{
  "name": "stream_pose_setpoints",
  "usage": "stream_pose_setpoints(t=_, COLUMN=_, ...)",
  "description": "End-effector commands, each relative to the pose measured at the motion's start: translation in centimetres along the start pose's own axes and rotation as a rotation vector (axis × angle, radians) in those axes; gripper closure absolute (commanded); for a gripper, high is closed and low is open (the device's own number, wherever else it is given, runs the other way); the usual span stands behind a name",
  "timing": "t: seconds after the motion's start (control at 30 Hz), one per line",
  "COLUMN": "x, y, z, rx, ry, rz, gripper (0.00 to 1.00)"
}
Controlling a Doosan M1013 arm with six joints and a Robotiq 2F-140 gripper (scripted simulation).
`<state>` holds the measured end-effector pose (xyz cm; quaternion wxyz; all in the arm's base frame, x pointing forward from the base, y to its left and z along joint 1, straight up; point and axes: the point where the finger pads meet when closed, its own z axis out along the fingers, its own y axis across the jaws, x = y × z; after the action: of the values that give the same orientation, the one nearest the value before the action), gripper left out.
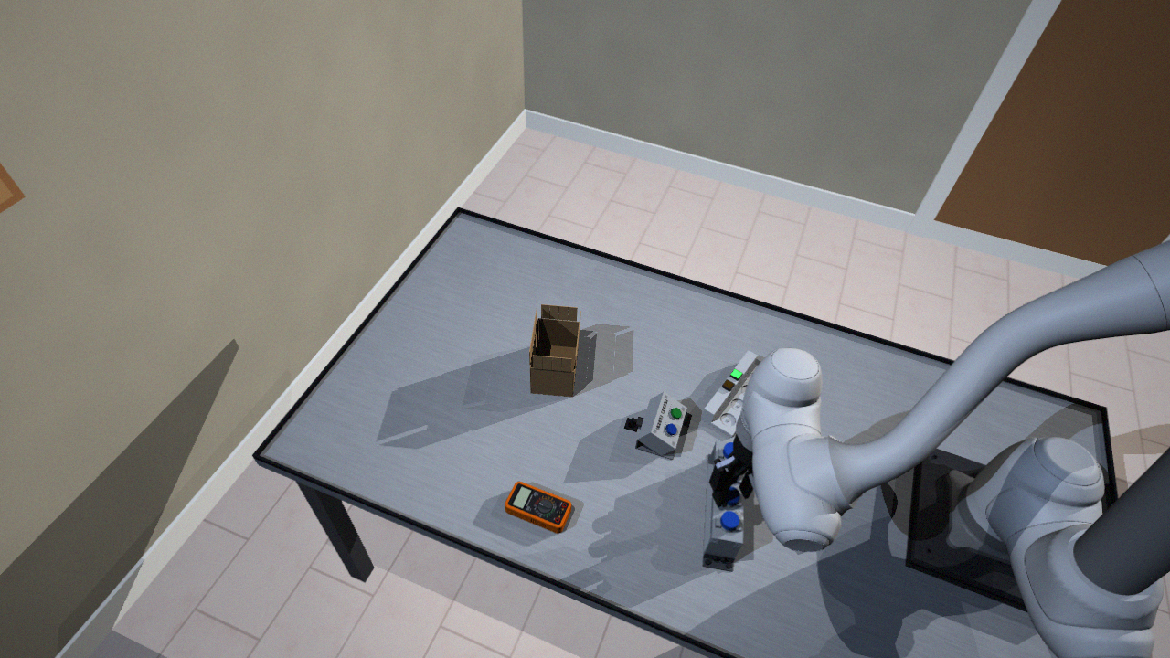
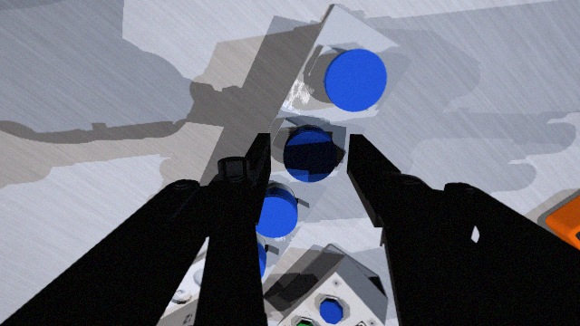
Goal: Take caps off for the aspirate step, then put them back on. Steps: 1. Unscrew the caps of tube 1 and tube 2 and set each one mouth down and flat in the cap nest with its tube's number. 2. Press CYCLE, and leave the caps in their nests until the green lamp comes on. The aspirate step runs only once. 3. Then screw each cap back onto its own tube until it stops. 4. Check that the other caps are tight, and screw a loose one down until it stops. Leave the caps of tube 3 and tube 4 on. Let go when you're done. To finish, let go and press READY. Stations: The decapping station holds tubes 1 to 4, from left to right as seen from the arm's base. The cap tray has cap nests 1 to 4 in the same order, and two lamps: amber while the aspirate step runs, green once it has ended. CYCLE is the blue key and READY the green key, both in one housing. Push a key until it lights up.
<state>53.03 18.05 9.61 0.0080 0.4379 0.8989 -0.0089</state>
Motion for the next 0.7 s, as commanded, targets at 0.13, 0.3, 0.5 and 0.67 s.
stream_pose_setpoints(t=0.13, x=-0.02, y=0.04, z=-0.07, rx=-0.006, ry=0.024, rz=-0.036, gripper=0.70)
stream_pose_setpoints(t=0.3, x=-0.02, y=0.04, z=-0.07, rx=-0.006, ry=0.024, rz=-0.035, gripper=0.70)
stream_pose_setpoints(t=0.5, x=-0.02, y=0.04, z=-0.07, rx=-0.006, ry=0.024, rz=-0.035, gripper=0.70)
stream_pose_setpoints(t=0.67, x=-0.02, y=0.04, z=-0.07, rx=-0.005, ry=0.024, rz=0.064, gripper=0.70)
